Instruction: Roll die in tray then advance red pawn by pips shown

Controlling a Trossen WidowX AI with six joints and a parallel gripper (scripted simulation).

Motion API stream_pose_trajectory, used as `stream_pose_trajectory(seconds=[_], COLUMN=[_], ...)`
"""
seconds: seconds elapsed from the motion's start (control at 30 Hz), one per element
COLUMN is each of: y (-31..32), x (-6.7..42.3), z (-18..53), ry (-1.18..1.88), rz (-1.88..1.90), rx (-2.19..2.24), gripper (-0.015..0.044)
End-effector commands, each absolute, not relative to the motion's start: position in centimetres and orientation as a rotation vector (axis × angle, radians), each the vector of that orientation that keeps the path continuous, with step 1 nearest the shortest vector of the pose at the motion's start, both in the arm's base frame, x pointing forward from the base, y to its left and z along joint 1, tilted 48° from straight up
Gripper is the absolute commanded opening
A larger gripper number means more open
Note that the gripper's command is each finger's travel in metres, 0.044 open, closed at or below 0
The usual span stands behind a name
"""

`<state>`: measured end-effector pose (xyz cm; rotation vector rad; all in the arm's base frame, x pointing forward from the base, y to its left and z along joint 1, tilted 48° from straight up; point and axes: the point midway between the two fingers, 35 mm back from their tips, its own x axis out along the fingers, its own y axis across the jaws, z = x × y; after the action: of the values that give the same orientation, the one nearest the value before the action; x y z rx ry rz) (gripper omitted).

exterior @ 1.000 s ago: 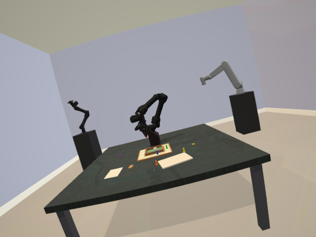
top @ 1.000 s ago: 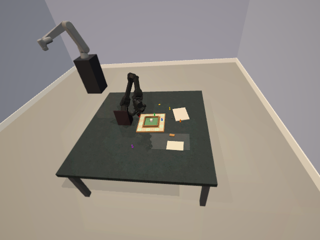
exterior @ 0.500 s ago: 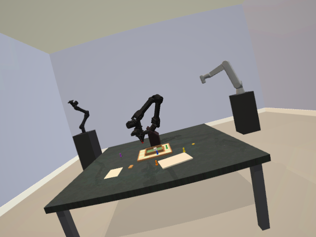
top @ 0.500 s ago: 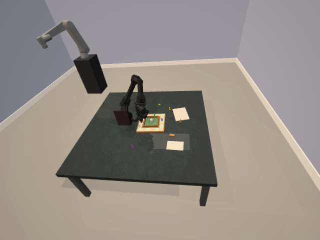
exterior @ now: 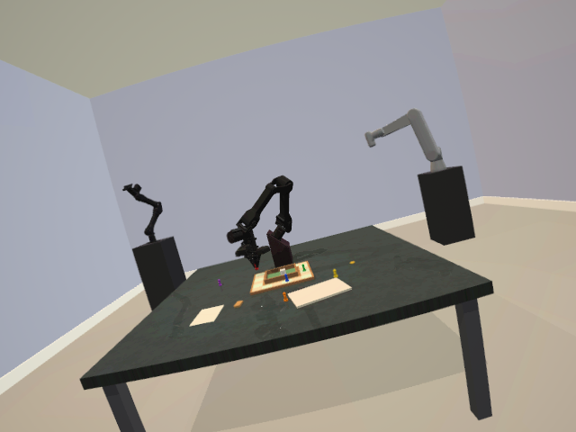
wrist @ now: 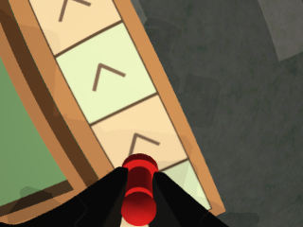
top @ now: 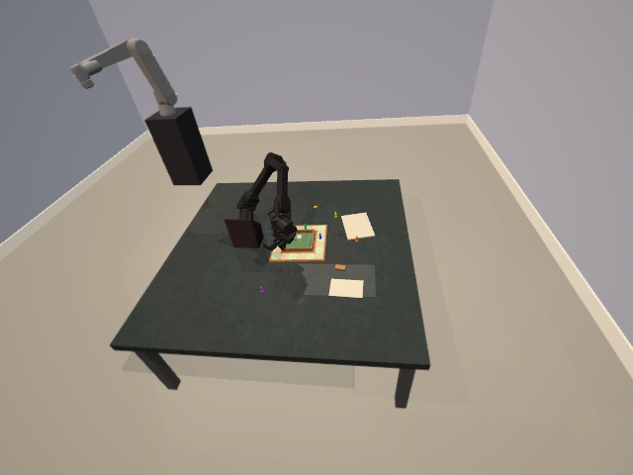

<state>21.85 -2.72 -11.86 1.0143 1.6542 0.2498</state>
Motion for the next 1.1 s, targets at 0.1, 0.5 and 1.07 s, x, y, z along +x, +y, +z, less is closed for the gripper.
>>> stream_pose_trajectory(seconds=[0.1,0.5,1.07], y=[-0.6,0.2,-1.7], x=[21.5,21.5,21.8], z=[-13.6,-14.3,-12.8], ry=[1.667,1.667,1.663], rz=[0.254,0.255,0.252], rx=[1.026,1.027,1.019], gripper=[0.0,0.0,0.0315])
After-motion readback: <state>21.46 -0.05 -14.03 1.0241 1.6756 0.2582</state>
